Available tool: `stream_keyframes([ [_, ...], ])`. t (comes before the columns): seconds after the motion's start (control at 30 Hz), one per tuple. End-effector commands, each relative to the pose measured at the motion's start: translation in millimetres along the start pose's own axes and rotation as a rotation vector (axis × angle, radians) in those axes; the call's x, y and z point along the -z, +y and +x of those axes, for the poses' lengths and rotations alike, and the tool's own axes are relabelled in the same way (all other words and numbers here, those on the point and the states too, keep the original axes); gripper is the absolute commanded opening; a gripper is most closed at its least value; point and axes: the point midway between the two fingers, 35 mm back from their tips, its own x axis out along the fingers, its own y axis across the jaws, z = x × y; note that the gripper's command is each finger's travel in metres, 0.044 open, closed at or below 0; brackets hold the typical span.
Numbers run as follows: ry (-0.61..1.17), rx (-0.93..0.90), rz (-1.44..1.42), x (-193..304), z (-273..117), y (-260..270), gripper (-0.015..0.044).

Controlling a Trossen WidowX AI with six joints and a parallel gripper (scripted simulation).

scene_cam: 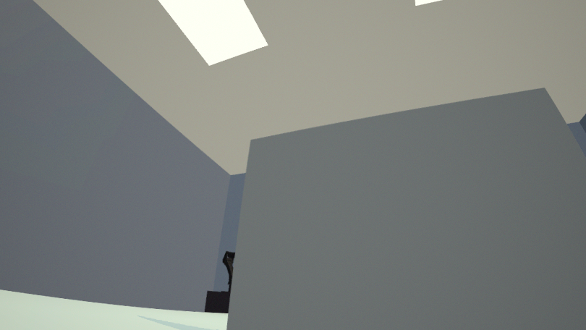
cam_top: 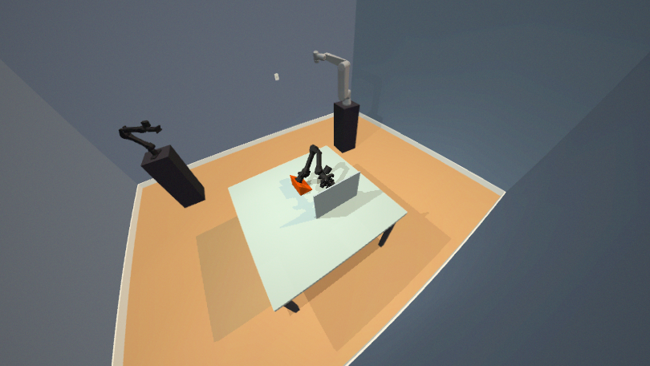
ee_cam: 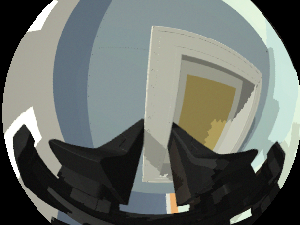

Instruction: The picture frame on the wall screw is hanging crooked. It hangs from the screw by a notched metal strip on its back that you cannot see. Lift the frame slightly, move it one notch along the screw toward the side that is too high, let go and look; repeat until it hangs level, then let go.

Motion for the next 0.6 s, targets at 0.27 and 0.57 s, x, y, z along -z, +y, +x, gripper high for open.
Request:
stream_keyframes([
  [0.27,-0.003,-0.007,0.005,-3.9,0.0,1.1,0.0],
  [0.57,-0.003,-0.007,0.005,-3.9,0.0,0.1,0.0],
])
